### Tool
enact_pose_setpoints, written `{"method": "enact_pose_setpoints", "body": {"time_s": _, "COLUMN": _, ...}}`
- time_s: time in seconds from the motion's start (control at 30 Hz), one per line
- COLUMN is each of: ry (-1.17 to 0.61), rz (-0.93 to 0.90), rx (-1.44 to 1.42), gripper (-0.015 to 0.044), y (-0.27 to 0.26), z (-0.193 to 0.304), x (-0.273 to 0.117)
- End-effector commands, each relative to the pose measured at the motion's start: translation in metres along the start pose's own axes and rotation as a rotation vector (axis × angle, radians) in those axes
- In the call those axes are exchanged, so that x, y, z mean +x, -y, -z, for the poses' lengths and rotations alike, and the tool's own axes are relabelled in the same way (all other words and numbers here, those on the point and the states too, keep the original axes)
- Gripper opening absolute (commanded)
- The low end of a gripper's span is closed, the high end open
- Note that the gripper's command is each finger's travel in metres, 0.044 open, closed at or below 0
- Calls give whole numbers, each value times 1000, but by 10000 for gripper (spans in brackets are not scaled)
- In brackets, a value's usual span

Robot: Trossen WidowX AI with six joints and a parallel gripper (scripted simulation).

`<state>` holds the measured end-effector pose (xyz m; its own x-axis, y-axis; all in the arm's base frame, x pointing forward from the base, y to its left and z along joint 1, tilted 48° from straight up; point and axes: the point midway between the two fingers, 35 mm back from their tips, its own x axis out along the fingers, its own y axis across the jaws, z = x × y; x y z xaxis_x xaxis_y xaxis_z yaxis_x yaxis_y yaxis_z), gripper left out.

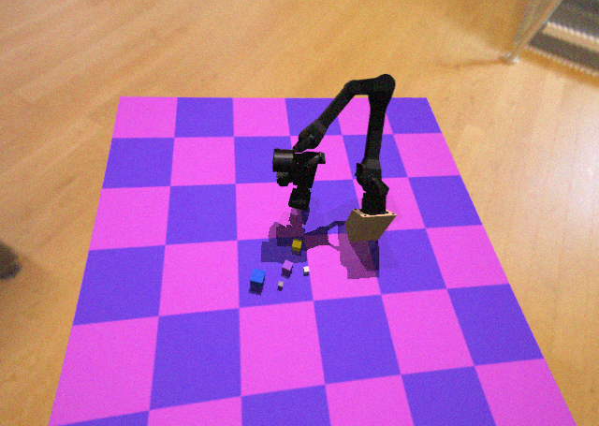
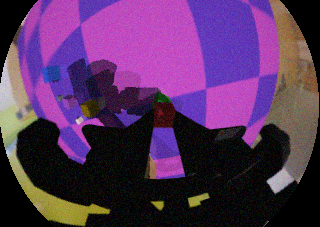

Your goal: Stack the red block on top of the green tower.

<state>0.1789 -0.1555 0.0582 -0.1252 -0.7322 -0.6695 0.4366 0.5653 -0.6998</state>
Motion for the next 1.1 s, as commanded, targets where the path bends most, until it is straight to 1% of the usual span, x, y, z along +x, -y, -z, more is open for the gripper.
{"method": "enact_pose_setpoints", "body": {"time_s": 0.0, "ry": 0, "rz": 4, "rx": -4, "gripper": 0, "y": 0, "z": 0, "x": 1}}
{"method": "enact_pose_setpoints", "body": {"time_s": 0.2, "ry": 0, "rz": 2, "rx": -4, "gripper": 0, "y": -1, "z": 0, "x": -5}}
{"method": "enact_pose_setpoints", "body": {"time_s": 0.23, "ry": -2, "rz": 1, "rx": -6, "gripper": 26, "y": 0, "z": 1, "x": -1}}
{"method": "enact_pose_setpoints", "body": {"time_s": 0.77, "ry": -2, "rz": 1, "rx": -6, "gripper": 440, "y": 0, "z": 1, "x": -1}}
{"method": "enact_pose_setpoints", "body": {"time_s": 1.07, "ry": -2, "rz": 1, "rx": -6, "gripper": 440, "y": 0, "z": 1, "x": -1}}
